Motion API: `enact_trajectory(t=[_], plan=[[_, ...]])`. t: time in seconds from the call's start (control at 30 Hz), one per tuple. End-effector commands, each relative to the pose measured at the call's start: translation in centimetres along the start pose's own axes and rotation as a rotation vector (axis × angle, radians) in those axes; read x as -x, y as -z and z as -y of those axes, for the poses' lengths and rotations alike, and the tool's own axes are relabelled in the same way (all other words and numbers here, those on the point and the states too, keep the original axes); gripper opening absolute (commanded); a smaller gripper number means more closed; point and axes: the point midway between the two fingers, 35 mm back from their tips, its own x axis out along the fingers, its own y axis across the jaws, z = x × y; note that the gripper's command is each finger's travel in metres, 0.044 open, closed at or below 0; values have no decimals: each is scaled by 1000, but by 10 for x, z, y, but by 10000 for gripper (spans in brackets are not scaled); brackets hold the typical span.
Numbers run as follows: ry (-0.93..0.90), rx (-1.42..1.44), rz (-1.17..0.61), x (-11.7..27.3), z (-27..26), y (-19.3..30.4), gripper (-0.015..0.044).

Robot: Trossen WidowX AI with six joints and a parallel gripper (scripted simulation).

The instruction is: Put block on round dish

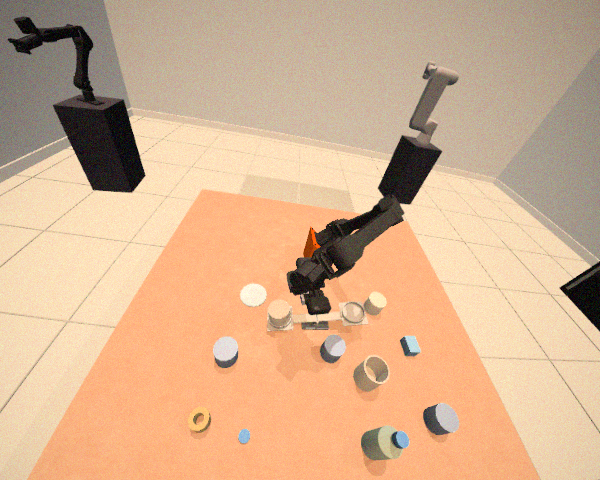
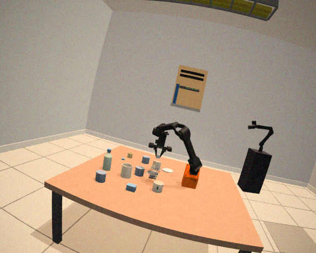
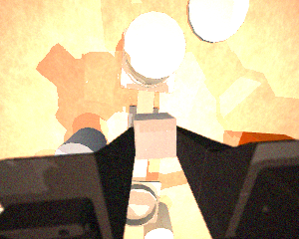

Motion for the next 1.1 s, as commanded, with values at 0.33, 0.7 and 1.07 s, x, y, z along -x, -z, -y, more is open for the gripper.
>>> enact_trajectory(t=[0.33,0.7,1.07], plan=[[10,7,-13,-53,87,-119,0],[8,14,-32,-81,128,-148,0],[7,14,-33,-123,128,-146,0]])
